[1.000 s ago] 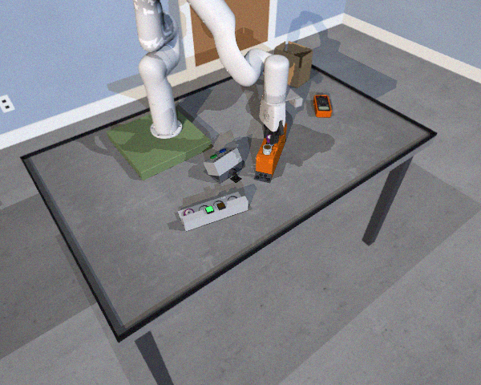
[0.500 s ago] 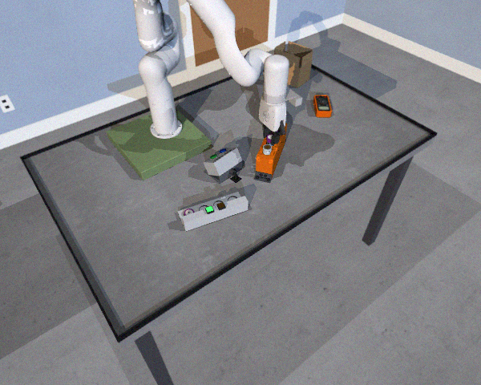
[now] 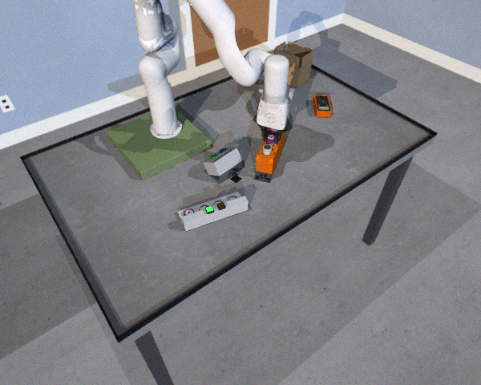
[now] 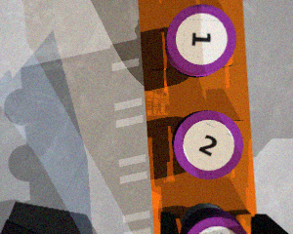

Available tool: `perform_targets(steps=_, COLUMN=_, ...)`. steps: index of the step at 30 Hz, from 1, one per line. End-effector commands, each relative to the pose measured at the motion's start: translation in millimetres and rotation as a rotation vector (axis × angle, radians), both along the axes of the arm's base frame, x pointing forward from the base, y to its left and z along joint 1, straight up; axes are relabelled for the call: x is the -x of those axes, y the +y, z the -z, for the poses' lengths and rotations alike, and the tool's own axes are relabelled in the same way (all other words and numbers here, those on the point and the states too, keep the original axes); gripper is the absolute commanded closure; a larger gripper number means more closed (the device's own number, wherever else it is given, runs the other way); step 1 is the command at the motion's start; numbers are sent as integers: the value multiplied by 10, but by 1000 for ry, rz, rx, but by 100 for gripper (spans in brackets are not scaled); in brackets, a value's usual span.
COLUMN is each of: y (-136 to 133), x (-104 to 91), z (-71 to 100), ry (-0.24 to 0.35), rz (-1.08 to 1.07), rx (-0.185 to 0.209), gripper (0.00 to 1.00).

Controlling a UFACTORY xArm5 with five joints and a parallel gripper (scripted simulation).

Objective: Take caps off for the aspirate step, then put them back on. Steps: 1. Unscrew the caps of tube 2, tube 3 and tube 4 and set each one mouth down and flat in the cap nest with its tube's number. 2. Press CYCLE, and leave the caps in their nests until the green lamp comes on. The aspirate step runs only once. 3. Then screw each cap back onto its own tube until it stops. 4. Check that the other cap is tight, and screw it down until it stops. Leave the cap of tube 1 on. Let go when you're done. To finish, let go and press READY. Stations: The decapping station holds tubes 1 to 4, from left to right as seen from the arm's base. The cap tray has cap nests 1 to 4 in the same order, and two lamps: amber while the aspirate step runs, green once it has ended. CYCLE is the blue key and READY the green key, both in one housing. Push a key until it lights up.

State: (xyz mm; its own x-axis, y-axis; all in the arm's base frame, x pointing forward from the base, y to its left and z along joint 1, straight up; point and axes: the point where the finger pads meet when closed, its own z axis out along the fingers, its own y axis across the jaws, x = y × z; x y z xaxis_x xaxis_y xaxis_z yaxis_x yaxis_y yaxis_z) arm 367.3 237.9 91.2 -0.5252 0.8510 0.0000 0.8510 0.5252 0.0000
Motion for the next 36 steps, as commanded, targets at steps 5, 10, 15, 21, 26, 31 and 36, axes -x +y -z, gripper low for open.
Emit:
perform_targets(steps=5, y=6, x=-10, z=-12, ry=-3, rz=-407, rx=-3, gripper=54)
perform_targets(steps=10, y=6, x=-10, z=-12, ry=-3, rz=-642, rx=-2, gripper=54)
perform_targets(steps=15, y=6, x=-10, z=-12, ry=-3, rz=-854, rx=-2, gripper=54)
perform_targets(steps=21, y=6, x=-10, z=-12, ry=-3, rz=-869, rx=-2, gripper=54)
perform_targets(steps=26, y=6, x=-10, z=-12, ry=-3, rz=-869, rx=-2, gripper=100)
perform_targets(steps=31, y=6, x=-10, z=-12, ry=-3, rz=-869, rx=-2, gripper=100)
perform_targets(steps=36, y=6, x=-10, z=-12, ry=-3, rz=-869, rx=-2, gripper=100)
